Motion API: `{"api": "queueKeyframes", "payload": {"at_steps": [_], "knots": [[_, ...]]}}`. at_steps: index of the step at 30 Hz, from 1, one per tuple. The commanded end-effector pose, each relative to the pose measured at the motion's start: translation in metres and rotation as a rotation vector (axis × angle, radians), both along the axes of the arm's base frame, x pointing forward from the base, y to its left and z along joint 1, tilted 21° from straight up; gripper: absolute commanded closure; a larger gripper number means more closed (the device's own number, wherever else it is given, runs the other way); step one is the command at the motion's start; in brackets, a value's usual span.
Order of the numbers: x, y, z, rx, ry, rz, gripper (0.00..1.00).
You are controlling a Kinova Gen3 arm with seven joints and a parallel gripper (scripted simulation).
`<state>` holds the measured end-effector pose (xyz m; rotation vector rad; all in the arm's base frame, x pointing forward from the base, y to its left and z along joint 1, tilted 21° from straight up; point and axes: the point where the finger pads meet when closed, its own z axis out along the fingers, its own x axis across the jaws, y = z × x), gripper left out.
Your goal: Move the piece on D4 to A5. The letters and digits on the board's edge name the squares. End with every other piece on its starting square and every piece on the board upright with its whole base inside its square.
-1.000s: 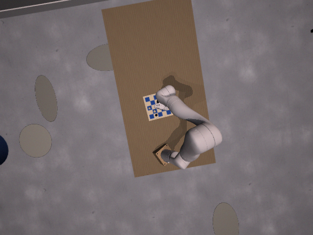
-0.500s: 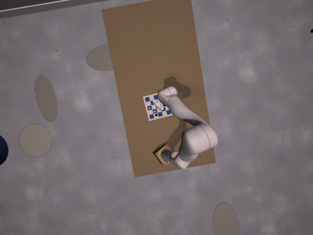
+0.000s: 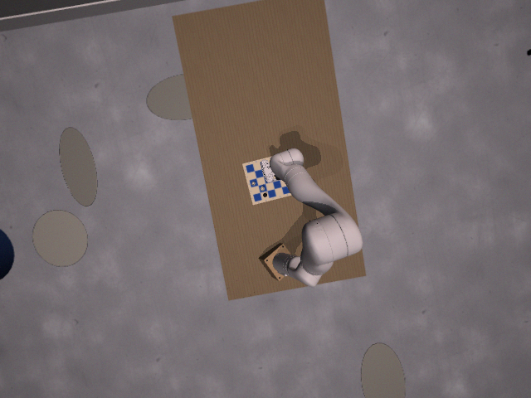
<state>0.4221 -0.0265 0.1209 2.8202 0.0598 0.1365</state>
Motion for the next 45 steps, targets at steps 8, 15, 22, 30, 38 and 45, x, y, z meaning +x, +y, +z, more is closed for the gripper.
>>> {"api": "queueKeyframes", "payload": {"at_steps": [8, 15, 22, 30, 38, 45], "knots": [[0.008, -0.004, 0.002, 0.019, -0.100, -0.250, 0.00], [0.011, -0.008, 0.003, 0.030, -0.144, -0.358, 0.00], [0.014, -0.012, 0.005, 0.041, -0.189, -0.468, 0.00], [0.016, -0.014, 0.006, 0.048, -0.213, -0.526, 0.00], [0.017, -0.015, 0.007, 0.052, -0.227, -0.559, 0.00], [0.017, -0.015, 0.007, 0.052, -0.228, -0.563, 0.00]]}}
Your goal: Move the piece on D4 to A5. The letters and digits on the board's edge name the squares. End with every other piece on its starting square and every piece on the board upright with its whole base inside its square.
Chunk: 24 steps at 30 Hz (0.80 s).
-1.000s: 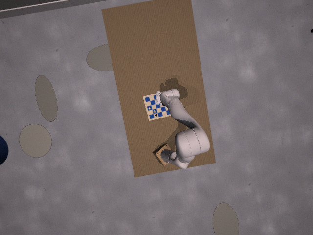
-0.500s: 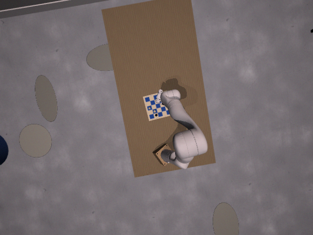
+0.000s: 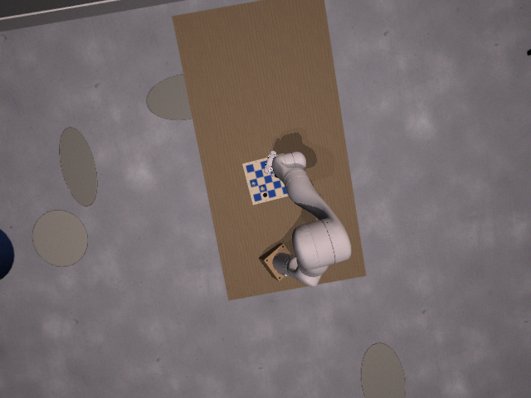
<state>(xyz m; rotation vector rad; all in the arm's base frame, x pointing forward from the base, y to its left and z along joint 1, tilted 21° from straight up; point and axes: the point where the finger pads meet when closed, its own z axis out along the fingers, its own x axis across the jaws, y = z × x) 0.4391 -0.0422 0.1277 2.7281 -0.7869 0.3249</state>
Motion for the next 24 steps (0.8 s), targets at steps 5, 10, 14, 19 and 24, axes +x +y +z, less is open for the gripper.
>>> {"api": "queueKeyframes", "payload": {"at_steps": [5, 10, 14, 19, 24], "knots": [[0.0004, 0.0004, 0.0004, 0.000, -0.001, 0.001, 0.27], [0.0004, 0.0004, 0.0004, 0.000, -0.001, 0.001, 0.27], [0.0004, 0.0004, 0.0004, 0.000, -0.001, 0.001, 0.27], [0.0004, 0.0004, 0.0004, 0.000, -0.001, 0.001, 0.27], [0.0004, 0.0004, 0.0004, 0.000, -0.001, 0.001, 0.27]]}}
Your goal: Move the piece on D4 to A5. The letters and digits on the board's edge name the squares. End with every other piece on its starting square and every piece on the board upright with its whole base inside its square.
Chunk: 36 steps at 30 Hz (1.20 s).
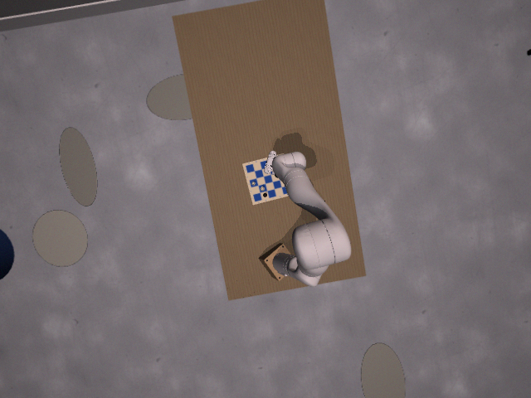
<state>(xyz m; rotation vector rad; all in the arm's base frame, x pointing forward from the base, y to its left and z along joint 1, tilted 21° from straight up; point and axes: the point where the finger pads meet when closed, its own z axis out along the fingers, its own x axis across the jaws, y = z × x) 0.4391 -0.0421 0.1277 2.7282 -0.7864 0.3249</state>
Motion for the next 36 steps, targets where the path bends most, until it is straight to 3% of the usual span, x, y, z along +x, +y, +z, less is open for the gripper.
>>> {"api": "queueKeyframes", "payload": {"at_steps": [1, 20, 36], "knots": [[0.000, 0.000, 0.000, 0.000, -0.001, 0.001, 0.27], [0.001, 0.000, -0.001, 0.001, -0.001, 0.001, 0.27], [0.002, -0.004, -0.013, 0.001, 0.000, 0.001, 0.27]]}}
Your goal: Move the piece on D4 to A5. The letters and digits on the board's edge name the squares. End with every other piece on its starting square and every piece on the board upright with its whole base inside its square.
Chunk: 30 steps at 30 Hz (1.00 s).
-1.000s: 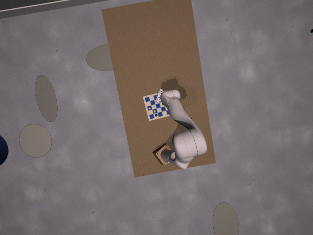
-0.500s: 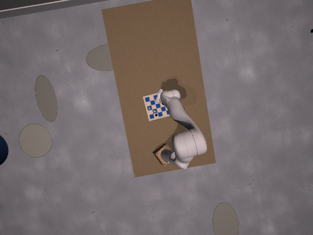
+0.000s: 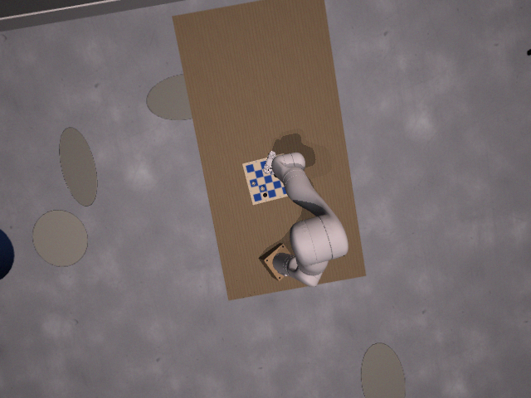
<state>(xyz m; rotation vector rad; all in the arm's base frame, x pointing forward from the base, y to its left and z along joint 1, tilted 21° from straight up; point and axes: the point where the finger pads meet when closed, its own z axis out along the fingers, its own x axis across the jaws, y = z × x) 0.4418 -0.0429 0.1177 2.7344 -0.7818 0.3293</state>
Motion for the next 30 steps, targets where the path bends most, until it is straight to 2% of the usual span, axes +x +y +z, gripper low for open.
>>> {"api": "queueKeyframes", "payload": {"at_steps": [1, 30], "knots": [[-0.001, -0.003, -0.004, -0.003, 0.003, -0.004, 0.27], [0.003, -0.013, -0.036, -0.003, 0.003, -0.004, 0.27]]}}
